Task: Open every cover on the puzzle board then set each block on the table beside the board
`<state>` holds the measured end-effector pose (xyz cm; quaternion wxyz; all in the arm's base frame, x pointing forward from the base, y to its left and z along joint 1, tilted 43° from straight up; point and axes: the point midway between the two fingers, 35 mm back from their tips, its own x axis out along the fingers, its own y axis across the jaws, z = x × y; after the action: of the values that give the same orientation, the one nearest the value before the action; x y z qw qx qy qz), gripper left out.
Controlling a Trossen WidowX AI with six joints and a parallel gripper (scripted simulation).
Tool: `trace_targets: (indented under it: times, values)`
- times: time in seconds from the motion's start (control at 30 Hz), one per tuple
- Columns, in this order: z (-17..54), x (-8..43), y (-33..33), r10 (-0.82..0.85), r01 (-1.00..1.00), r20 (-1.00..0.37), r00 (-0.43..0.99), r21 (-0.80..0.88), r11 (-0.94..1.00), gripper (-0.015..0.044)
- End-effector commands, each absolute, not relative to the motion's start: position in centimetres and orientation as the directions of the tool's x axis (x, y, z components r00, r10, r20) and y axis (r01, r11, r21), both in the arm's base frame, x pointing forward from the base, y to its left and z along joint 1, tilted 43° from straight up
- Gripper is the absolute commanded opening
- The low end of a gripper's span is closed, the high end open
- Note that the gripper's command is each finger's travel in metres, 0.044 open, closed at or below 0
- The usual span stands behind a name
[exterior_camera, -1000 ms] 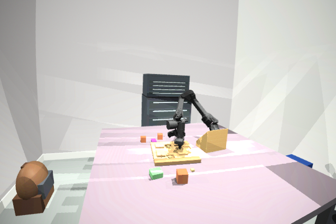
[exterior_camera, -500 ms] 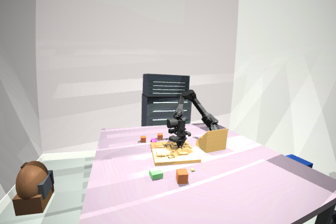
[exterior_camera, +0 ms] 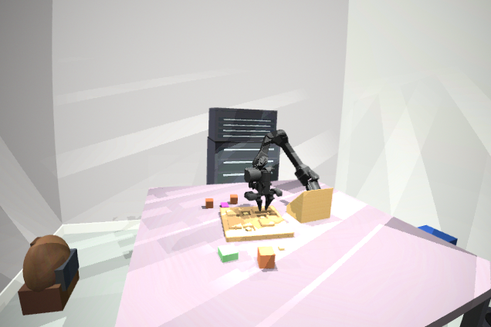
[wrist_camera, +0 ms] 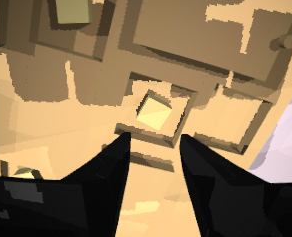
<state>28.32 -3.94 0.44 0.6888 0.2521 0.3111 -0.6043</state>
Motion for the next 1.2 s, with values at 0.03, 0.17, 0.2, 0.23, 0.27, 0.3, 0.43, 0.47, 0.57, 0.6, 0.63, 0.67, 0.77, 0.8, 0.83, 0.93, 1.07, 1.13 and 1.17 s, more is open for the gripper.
trace_targets:
  times: [0.03,0.17,0.2,0.23,0.27,0.3,0.43,0.47,0.57,0.6,0.63,0.67,0.77,0.8,0.83,0.93,1.07,1.13,1.17]
  values:
    - [0.9,28.3,-3.4,-0.671,0.997,-0.737,0.075,0.043,0.063,0.0144]
    - [1.4,28.2,-3.0,-0.672,0.994,-0.737,0.074,0.108,-0.009,0.0144]
    - [1.6,28.2,-2.9,-0.672,0.992,-0.737,0.074,0.124,-0.027,0.0144]
    - [1.7,28.2,-2.8,-0.672,0.989,-0.737,0.074,0.140,-0.045,0.0144]
    - [1.8,28.2,-2.7,-0.672,0.986,-0.736,0.074,0.156,-0.063,0.0144]
    - [2.0,28.1,-2.6,-0.673,0.982,-0.736,0.074,0.172,-0.081,0.0144]
    - [2.4,28.0,-2.2,-0.673,0.964,-0.736,0.074,0.224,-0.140,0.0144]
    - [2.4,28.0,-2.2,-0.673,0.963,-0.736,0.074,0.227,-0.143,0.0144]
    - [2.4,28.0,-2.2,-0.673,0.963,-0.736,0.074,0.227,-0.143,0.0144]
    - [2.3,28.0,-2.3,-0.673,0.963,-0.736,0.074,0.227,-0.143,0.0144]
    - [2.2,28.1,-2.4,-0.673,0.963,-0.736,0.074,0.227,-0.143,0.0144]
    - [2.1,28.1,-2.5,-0.673,0.963,-0.736,0.074,0.227,-0.143,0.0144]
    - [1.6,28.2,-3.0,-0.673,0.963,-0.736,0.074,0.227,-0.142,0.0144]
    - [1.4,28.2,-3.1,-0.673,0.963,-0.736,0.074,0.227,-0.142,0.0144]
    - [1.2,28.2,-3.3,-0.673,0.963,-0.736,0.074,0.227,-0.142,0.0144]
    - [0.7,28.3,-3.9,-0.674,0.964,-0.735,0.074,0.227,-0.142,0.0144]
    - [0.0,28.4,-4.6,-0.674,0.963,-0.735,0.074,0.227,-0.142,0.0144]
    - [-0.1,28.4,-4.7,-0.674,0.963,-0.735,0.074,0.227,-0.142,0.0144]
    - [-0.1,28.4,-4.7,-0.674,0.963,-0.735,0.074,0.227,-0.142,0.0144]
